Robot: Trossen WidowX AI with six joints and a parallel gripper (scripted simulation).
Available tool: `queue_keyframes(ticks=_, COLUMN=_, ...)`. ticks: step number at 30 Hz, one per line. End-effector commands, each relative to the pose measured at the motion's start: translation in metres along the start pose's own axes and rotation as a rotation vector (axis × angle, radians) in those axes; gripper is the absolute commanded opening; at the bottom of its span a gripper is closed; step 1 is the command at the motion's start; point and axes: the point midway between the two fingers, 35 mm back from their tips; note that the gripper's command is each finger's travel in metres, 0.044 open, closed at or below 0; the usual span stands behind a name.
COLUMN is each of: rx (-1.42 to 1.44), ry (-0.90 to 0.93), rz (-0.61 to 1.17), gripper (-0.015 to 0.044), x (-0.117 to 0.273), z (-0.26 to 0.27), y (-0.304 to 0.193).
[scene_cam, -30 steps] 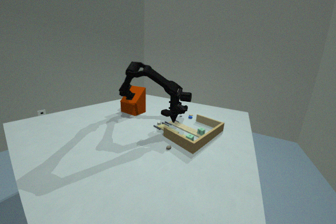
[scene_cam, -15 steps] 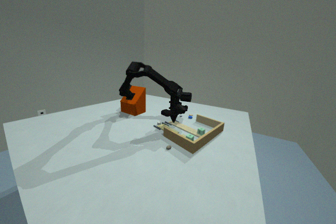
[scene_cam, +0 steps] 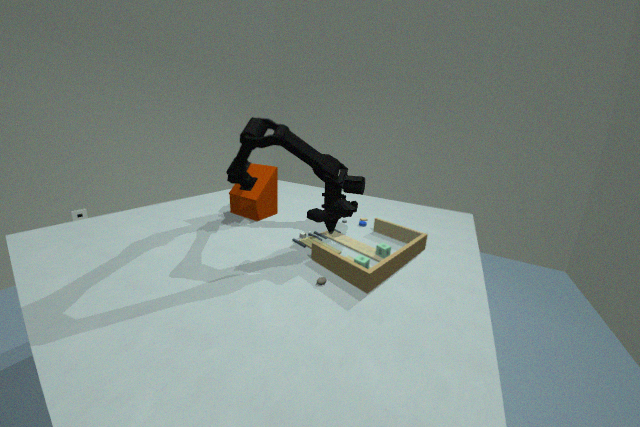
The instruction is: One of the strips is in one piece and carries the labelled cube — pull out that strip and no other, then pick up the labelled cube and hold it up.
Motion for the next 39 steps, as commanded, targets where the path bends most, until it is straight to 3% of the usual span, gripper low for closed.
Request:
queue_keyframes(ticks=1, rx=0.002, ry=-0.002, rz=-0.002, gripper=0.0000, x=-0.002, z=0.001, y=0.000)
queue_keyframes(ticks=39, rx=0.003, ry=-0.002, rz=0.000, gripper=0.0000, x=-0.004, z=0.007, y=-0.030)
Point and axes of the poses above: the point midway between the two fingers, 35 mm back from their tips, its own x axis back along the fingers, its own z axis across the jaws, y = z × x, and after that the axes turned 11 degrees about x, right-handed
